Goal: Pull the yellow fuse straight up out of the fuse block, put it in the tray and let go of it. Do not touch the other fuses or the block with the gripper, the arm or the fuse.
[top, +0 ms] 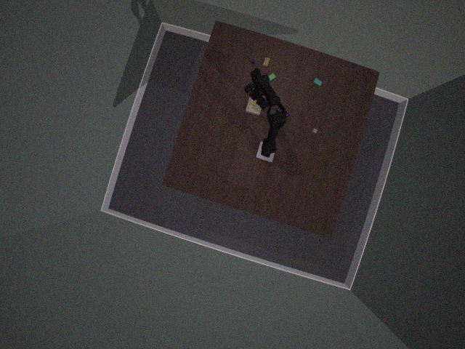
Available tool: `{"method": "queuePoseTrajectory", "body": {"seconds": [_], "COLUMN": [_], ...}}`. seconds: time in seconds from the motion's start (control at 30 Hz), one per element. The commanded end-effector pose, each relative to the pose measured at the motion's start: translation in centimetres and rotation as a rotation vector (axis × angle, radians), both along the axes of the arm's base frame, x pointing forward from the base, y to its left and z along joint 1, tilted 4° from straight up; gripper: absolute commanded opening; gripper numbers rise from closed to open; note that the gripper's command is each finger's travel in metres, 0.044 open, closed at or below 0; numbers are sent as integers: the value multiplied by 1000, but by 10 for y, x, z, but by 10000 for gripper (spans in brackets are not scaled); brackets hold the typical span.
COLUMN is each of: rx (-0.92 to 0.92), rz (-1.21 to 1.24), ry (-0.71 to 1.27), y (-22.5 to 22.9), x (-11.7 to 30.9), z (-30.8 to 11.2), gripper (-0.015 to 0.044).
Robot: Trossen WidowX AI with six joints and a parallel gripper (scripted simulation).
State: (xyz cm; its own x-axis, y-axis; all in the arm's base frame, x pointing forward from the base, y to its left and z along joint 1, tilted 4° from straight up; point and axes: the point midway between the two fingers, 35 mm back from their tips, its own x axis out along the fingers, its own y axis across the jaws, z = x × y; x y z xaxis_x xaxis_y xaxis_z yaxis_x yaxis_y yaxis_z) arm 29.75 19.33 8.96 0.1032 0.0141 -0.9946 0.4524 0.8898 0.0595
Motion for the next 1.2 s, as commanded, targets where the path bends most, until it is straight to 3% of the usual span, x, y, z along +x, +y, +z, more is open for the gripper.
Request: {"method": "queuePoseTrajectory", "body": {"seconds": [0.0,0.13,0.3,1.17], "rx": [0,0,-2,1], "rz": [0,0,-1,3], "ry": [0,0,-3,-1], "y": [0,0,-1,0], "x": [0,0,-3,-3], "z": [1,3,37,35], "gripper": [236,330,330,330]}}
